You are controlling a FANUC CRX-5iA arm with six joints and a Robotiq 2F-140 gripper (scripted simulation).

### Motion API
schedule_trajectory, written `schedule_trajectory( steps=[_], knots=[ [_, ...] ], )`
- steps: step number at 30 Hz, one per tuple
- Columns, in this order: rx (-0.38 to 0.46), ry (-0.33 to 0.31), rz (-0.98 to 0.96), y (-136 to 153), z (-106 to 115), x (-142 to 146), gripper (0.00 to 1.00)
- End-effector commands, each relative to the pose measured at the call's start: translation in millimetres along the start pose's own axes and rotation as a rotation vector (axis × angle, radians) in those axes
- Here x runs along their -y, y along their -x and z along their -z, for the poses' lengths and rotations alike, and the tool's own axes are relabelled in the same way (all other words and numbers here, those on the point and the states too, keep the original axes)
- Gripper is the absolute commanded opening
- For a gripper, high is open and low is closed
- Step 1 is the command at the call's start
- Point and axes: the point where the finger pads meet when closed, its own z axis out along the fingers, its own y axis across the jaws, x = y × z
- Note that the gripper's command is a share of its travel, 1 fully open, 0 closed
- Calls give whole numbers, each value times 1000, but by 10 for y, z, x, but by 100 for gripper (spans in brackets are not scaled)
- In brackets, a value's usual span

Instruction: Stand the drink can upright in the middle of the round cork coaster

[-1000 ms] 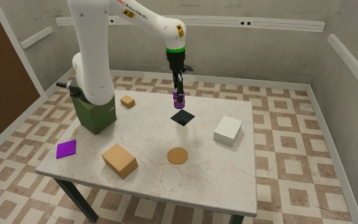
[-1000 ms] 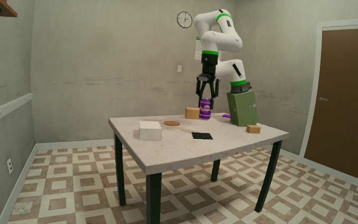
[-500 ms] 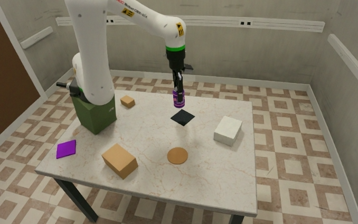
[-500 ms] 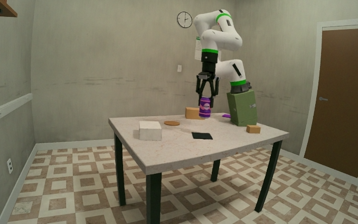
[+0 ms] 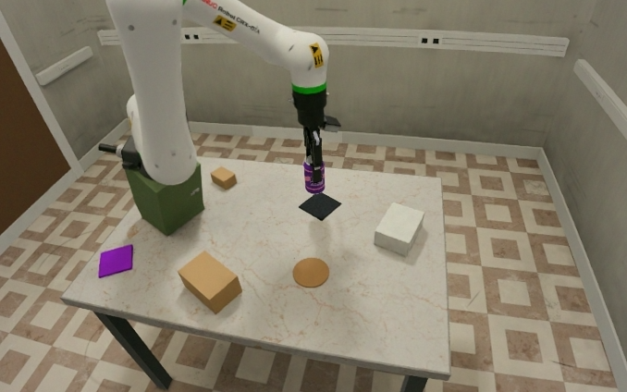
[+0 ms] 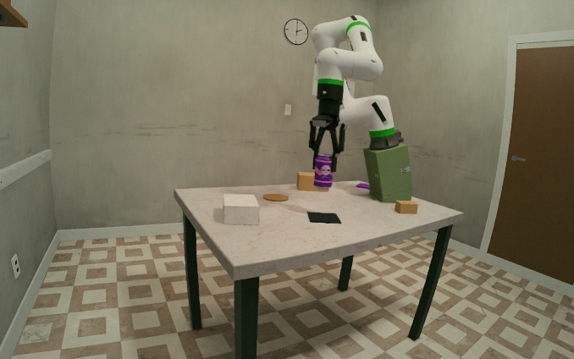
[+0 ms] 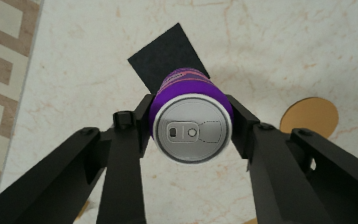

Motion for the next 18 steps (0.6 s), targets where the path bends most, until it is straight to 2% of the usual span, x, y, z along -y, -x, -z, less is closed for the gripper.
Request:
schedule_trajectory(
  steps=[1,6,18],
  knots=[
    [1,-2,0,3,-1,-106,10],
    [3,-4,0,18,-8,-229,10],
    [8,-10,-2,144,-28,-866,10]
  ],
)
